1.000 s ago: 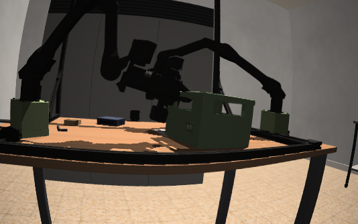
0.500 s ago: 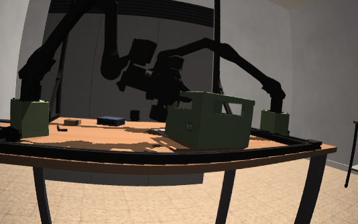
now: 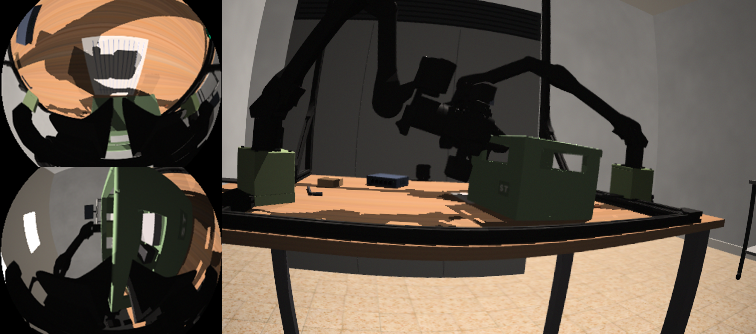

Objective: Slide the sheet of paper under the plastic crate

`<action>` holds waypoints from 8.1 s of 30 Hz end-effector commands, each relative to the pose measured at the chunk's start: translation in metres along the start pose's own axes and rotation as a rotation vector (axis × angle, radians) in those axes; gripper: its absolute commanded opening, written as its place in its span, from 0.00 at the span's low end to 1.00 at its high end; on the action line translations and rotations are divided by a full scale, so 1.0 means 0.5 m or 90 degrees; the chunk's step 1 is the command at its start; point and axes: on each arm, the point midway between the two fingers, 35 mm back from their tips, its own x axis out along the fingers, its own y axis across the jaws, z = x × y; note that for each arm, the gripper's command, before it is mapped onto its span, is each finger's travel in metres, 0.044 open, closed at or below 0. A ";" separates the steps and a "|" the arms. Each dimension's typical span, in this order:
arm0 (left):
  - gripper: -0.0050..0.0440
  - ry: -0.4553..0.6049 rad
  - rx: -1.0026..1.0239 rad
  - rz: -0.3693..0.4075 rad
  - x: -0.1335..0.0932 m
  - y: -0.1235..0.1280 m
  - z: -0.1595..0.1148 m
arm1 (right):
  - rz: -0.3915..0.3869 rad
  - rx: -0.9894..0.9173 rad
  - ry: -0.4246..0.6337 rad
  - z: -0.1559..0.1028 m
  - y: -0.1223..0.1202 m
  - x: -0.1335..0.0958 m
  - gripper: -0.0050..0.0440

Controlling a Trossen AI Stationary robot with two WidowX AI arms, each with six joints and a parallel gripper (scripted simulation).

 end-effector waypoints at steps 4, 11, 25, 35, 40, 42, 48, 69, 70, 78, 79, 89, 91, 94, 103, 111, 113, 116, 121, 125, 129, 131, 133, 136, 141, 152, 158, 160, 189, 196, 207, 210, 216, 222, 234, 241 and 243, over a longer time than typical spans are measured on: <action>0.22 0.003 0.004 -0.001 0.001 -0.001 0.000 | 0.039 -0.007 -0.001 0.001 0.050 -0.002 0.10; 0.22 0.003 0.004 -0.001 0.001 -0.001 0.000 | 0.039 -0.007 -0.001 0.001 0.052 -0.003 0.10; 0.22 0.003 0.004 -0.001 0.001 -0.001 0.000 | 0.039 -0.007 -0.001 0.001 0.054 -0.003 0.10; 0.22 0.003 0.004 -0.001 0.001 -0.001 0.000 | 0.039 -0.007 -0.001 0.001 0.058 -0.004 0.10; 0.22 0.003 0.004 -0.001 0.001 -0.001 0.000 | 0.039 -0.007 -0.001 0.001 0.058 -0.004 0.10; 0.22 0.003 0.004 -0.001 0.001 -0.001 0.000 | 0.039 -0.007 -0.001 0.001 0.058 -0.004 0.10; 0.22 0.003 0.004 -0.001 0.001 -0.001 0.000 | 0.039 -0.007 -0.001 0.001 0.062 -0.005 0.10; 0.22 0.003 0.004 -0.001 0.001 -0.001 0.000 | 0.039 -0.007 -0.001 0.001 0.066 -0.006 0.10; 0.22 0.003 0.004 -0.001 0.001 -0.001 0.000 | 0.039 -0.007 -0.001 0.001 0.066 -0.006 0.10; 0.22 0.003 0.004 -0.001 0.001 0.000 0.000 | 0.039 -0.007 -0.001 0.001 0.066 -0.006 0.10; 0.22 0.003 0.004 -0.001 0.001 0.000 0.000 | 0.039 -0.007 -0.001 0.001 0.066 -0.006 0.10; 0.22 0.003 0.004 -0.001 0.026 0.006 0.019 | 0.039 -0.007 -0.001 0.001 0.066 -0.006 0.10; 0.22 0.003 0.004 -0.001 0.026 0.006 0.019 | 0.039 -0.007 -0.001 0.001 0.066 -0.006 0.10; 0.22 0.003 0.004 -0.001 0.034 0.006 0.024 | 0.039 -0.007 -0.001 0.001 0.066 -0.006 0.10; 0.22 0.003 0.004 -0.001 0.061 0.005 0.039 | 0.039 -0.007 -0.001 0.001 0.066 -0.006 0.10; 0.22 0.003 0.004 -0.001 0.078 0.005 0.049 | 0.039 -0.007 -0.001 0.001 0.066 -0.006 0.10; 0.22 0.003 0.004 -0.001 0.084 0.005 0.052 | 0.039 -0.007 -0.001 0.001 0.066 -0.006 0.10; 0.22 0.003 0.004 -0.001 0.093 0.005 0.057 | 0.039 -0.007 -0.001 0.001 0.066 -0.006 0.10; 0.22 0.003 0.004 -0.001 0.097 0.005 0.059 | 0.039 -0.007 -0.001 0.001 0.066 -0.006 0.10; 0.22 0.003 0.004 -0.001 0.097 0.005 0.059 | 0.039 -0.007 -0.001 0.001 0.066 -0.006 0.10; 0.22 0.003 0.004 -0.001 0.100 0.005 0.061 | 0.039 -0.007 -0.001 0.001 0.066 -0.006 0.10; 0.22 0.003 0.004 -0.001 0.103 0.005 0.063 | 0.039 -0.007 -0.001 0.001 0.066 -0.006 0.10; 0.22 0.003 0.004 -0.001 0.108 0.005 0.065 | 0.039 -0.007 -0.001 0.001 0.066 -0.006 0.10; 0.22 0.003 0.004 -0.001 0.109 0.005 0.066 | 0.039 -0.007 -0.001 0.001 0.066 -0.006 0.10; 0.22 0.003 0.004 -0.001 0.113 0.004 0.069 | 0.039 -0.007 -0.001 0.001 0.066 -0.006 0.10; 0.22 0.003 0.004 -0.001 0.119 0.004 0.072 | 0.039 -0.007 -0.001 0.001 0.066 -0.006 0.10; 0.22 0.003 0.004 -0.001 0.120 0.004 0.072 | 0.039 -0.007 -0.001 0.001 0.066 -0.006 0.10; 0.22 0.003 0.004 -0.001 0.120 0.004 0.072 | 0.039 -0.007 -0.001 0.001 0.066 -0.006 0.10; 0.22 0.003 0.004 -0.001 0.134 0.004 0.053 | 0.039 -0.007 -0.001 0.001 0.066 -0.006 0.10; 0.22 0.003 0.004 -0.001 0.136 0.004 0.050 | 0.039 -0.007 -0.001 0.001 0.066 -0.006 0.10; 0.22 0.003 0.004 -0.001 0.141 0.003 0.040 | 0.039 -0.007 -0.001 0.001 0.066 -0.006 0.10; 0.22 0.003 0.004 -0.001 0.142 0.003 0.039 | 0.039 -0.007 -0.001 0.001 0.066 -0.006 0.10; 0.22 0.003 0.004 -0.001 0.145 0.003 0.033 | 0.039 -0.007 -0.001 0.001 0.066 -0.006 0.10; 0.22 0.003 0.004 -0.001 0.148 0.003 0.027 | 0.039 -0.007 -0.001 0.001 0.066 -0.006 0.10; 0.22 0.003 0.004 -0.001 0.153 0.003 0.019 | 0.039 -0.007 -0.001 0.001 0.066 -0.006 0.10; 0.22 0.003 0.004 -0.001 0.157 0.003 0.012 | 0.039 -0.007 -0.001 0.001 0.066 -0.006 0.10; 0.22 0.003 0.004 -0.001 0.158 0.003 0.011 | 0.039 -0.007 -0.001 0.001 0.066 -0.006 0.10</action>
